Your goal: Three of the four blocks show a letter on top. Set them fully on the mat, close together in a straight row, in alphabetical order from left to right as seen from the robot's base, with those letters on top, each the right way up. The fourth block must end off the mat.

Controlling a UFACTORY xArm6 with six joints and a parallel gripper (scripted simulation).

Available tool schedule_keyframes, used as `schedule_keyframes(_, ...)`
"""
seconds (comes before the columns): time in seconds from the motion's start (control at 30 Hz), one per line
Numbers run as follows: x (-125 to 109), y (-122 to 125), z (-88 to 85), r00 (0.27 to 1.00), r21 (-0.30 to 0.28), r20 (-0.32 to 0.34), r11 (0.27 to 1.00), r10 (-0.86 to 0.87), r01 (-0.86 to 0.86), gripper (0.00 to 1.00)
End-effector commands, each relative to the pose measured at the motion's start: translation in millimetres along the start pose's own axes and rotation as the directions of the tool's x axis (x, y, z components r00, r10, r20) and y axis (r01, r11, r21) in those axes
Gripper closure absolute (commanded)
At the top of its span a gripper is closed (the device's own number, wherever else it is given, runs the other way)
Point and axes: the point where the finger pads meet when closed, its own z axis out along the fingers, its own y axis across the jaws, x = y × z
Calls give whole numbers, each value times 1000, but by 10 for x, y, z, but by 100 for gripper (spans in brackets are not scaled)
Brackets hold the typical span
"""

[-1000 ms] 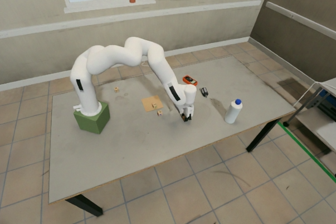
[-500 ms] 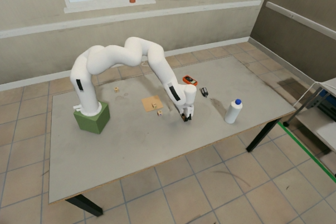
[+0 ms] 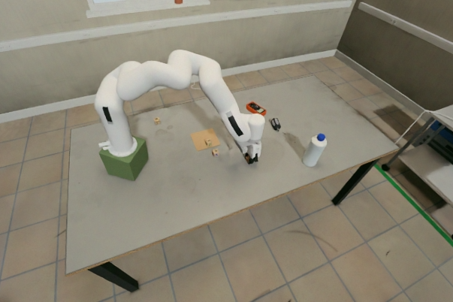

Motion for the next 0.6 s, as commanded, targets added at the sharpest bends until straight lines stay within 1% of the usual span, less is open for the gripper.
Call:
schedule_keyframes(0.0, -22, -8, -22, 1000, 2, 6, 1000, 0, 0, 72)
schedule_keyframes(0.13, -22, -8, -81, 1000, 2, 6, 1000, 0, 0, 72)
schedule_keyframes(0.2, -22, -8, -163, 1000, 2, 6, 1000, 0, 0, 72)
schedule_keyframes(0.3, -22, -7, -349, 1000, 2, 6, 1000, 0, 0, 72)
schedule_keyframes(0.37, -22, -7, -349, 1000, 2, 6, 1000, 0, 0, 72)
schedule_keyframes(0.57, -21, -7, -796, 1000, 2, 6, 1000, 0, 0, 72)
